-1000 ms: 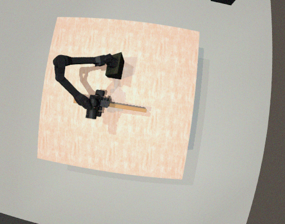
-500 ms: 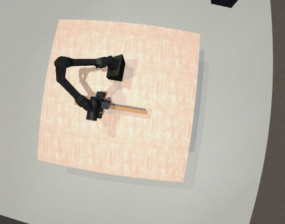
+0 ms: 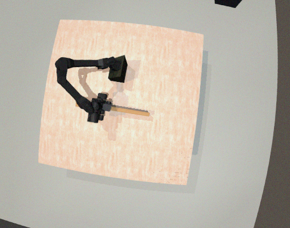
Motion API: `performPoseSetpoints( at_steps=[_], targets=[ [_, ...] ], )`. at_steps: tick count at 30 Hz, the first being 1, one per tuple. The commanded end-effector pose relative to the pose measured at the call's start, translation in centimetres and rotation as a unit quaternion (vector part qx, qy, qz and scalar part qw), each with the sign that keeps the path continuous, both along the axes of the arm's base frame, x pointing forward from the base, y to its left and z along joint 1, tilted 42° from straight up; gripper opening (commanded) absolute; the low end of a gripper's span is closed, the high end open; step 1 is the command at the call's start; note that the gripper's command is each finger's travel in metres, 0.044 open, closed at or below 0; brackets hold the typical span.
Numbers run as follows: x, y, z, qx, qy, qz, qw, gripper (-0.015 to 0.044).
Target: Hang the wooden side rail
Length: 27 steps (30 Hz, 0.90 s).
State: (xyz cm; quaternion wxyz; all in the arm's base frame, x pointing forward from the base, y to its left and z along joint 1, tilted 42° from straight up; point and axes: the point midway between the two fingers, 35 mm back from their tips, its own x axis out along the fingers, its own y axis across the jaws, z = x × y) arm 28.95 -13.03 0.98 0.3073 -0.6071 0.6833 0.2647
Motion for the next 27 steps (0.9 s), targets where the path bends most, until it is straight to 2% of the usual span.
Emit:
performPoseSetpoints(
  at_steps=[1, 27],
  targets=[
    [0.32, 0.07, 0.51, -0.001, -0.007, 0.004, 1.0, 0.0],
    [0.26, -0.15, 0.68, -0.001, -0.007, 0.004, 1.0, 0.0]
  ],
)
